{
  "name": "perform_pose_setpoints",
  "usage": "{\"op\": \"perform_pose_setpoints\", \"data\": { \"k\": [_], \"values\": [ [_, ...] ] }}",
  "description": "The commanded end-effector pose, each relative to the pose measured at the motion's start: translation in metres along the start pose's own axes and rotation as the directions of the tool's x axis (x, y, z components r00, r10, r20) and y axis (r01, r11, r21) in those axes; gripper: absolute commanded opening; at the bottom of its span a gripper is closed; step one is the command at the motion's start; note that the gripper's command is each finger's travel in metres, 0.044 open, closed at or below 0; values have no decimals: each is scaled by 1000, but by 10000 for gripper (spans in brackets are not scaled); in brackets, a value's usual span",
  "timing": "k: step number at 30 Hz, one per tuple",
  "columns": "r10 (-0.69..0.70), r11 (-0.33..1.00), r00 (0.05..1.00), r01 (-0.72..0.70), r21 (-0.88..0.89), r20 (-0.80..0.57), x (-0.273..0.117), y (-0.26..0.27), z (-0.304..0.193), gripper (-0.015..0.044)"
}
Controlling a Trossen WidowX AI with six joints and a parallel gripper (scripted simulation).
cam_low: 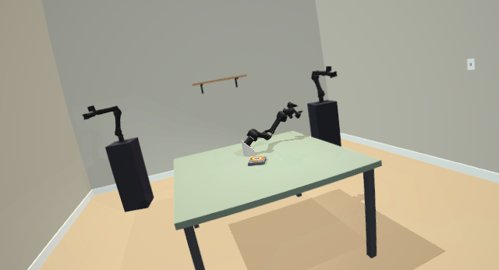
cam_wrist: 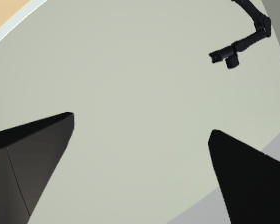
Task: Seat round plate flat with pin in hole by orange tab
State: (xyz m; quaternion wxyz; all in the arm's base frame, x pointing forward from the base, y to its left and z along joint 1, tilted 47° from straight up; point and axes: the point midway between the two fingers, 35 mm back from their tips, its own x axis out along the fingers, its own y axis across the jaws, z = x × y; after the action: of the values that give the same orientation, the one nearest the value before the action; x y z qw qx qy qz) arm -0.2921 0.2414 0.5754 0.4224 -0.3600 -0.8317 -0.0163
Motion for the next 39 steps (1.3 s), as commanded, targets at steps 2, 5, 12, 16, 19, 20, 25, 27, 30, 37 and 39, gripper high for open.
{"op": "perform_pose_setpoints", "data": {
  "k": [2,5,12,16,19,20,25,27,30,37,39],
  "values": [
    [-3,1000,998,3,-1,-68,-3,-2,-28,347],
    [-4,1000,977,3,-3,-212,-13,-4,-90,269],
    [14,1000,904,-3,25,-426,-42,-4,-181,85],
    [40,998,827,-7,61,-561,-71,0,-241,0],
    [55,993,766,22,113,-640,-99,1,-280,0],
    [65,992,743,26,125,-667,-108,4,-293,0],
    [120,984,624,30,178,-772,-151,18,-346,0],
    [160,978,551,27,209,-819,-179,29,-373,0],
    [209,968,458,28,249,-864,-215,43,-402,0],
    [323,936,209,73,344,-923,-308,78,-456,0],
    [358,924,132,93,371,-924,-337,90,-466,0]
  ]
}}
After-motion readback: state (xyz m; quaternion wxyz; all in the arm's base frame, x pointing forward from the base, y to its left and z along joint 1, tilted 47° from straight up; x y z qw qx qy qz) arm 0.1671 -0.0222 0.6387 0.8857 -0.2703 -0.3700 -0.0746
